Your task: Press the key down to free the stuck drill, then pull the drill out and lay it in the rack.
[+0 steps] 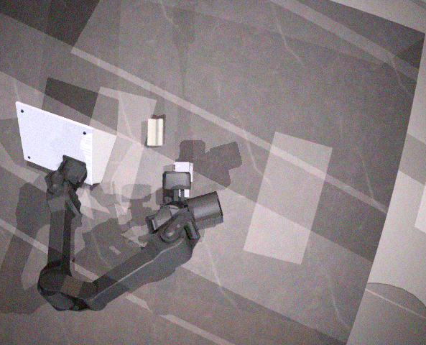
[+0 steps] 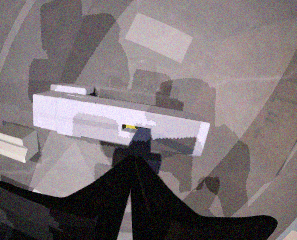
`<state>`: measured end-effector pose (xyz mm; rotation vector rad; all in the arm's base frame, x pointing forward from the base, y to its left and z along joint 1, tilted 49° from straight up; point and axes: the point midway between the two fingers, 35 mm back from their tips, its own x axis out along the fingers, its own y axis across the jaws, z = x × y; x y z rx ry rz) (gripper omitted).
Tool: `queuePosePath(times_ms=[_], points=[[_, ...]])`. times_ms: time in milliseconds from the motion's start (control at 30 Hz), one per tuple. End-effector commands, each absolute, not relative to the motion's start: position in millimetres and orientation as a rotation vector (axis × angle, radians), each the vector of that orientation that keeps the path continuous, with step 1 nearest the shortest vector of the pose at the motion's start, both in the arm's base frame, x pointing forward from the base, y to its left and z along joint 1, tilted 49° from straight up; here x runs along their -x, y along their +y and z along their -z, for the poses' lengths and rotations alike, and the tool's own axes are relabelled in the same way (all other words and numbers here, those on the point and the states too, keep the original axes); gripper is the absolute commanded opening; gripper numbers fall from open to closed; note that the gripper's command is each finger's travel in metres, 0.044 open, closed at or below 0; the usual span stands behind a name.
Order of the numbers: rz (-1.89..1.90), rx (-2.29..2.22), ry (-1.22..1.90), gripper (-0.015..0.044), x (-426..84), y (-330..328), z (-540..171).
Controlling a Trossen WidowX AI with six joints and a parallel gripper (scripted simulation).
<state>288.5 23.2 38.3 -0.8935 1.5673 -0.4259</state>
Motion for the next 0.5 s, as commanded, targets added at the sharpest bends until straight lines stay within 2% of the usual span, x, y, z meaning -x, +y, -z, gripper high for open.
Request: queuePosePath(times_ms=[0,467], points=[[0.429,0.903,1.578,0.0000,-283.9,18.8,-39.0],[0.429,0.903,1.578,0.0000,-281.8,18.4,-39.7]])
